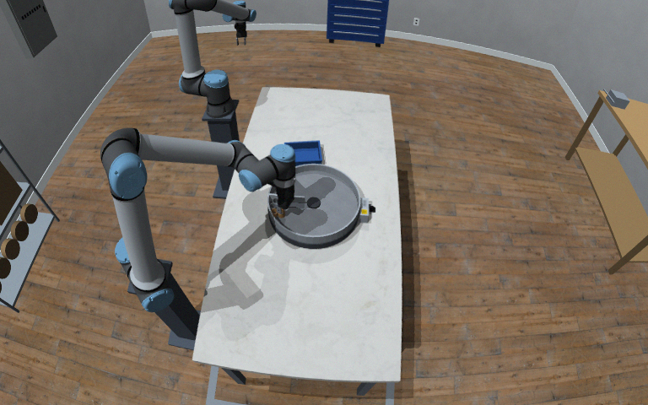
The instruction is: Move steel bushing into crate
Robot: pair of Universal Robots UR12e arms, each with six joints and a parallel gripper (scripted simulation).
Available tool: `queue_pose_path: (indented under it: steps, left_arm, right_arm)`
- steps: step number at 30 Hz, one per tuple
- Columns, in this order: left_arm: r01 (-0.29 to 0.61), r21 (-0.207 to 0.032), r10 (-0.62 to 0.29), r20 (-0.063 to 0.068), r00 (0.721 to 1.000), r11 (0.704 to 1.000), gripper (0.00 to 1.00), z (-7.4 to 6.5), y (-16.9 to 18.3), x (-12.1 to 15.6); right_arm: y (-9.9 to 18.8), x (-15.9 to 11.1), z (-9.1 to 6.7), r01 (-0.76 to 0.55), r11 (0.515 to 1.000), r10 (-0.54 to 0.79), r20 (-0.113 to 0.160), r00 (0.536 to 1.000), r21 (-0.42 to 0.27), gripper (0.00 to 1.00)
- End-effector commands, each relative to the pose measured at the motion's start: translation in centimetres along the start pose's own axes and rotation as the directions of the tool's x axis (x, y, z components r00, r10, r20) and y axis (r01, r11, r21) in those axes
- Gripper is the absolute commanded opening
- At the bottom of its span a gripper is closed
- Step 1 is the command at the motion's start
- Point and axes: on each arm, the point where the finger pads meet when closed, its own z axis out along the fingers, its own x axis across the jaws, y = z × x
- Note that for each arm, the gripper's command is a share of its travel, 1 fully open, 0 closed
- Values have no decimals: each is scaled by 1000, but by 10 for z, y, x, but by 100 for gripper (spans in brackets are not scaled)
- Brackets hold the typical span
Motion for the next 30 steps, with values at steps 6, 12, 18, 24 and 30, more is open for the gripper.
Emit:
queue_pose_path:
  steps: [6, 12, 18, 24, 30]
  left_arm:
    - [0, -2, 0, 0, 1000, 1000, 100, -1, 1, 0]
    - [0, -2, 0, 0, 1000, 1000, 100, -1, 1, 0]
    - [0, -2, 0, 0, 1000, 1000, 100, -1, 1, 0]
    - [0, -2, 0, 0, 1000, 1000, 100, -1, 1, 0]
    - [0, -2, 0, 0, 1000, 1000, 100, -1, 1, 0]
  right_arm:
    - [0, 1, 0, 0, 1000, 0, -1, 1000, -1, 76]
    - [0, 1, 4, 0, 1000, 0, -1, 1000, -1, 76]
    - [0, 1, 14, 0, 1000, 0, -1, 1000, -1, 76]
    - [0, 1, 17, 0, 1000, 0, -1, 1000, -1, 76]
    - [0, 1, 17, 0, 1000, 0, -1, 1000, -1, 76]
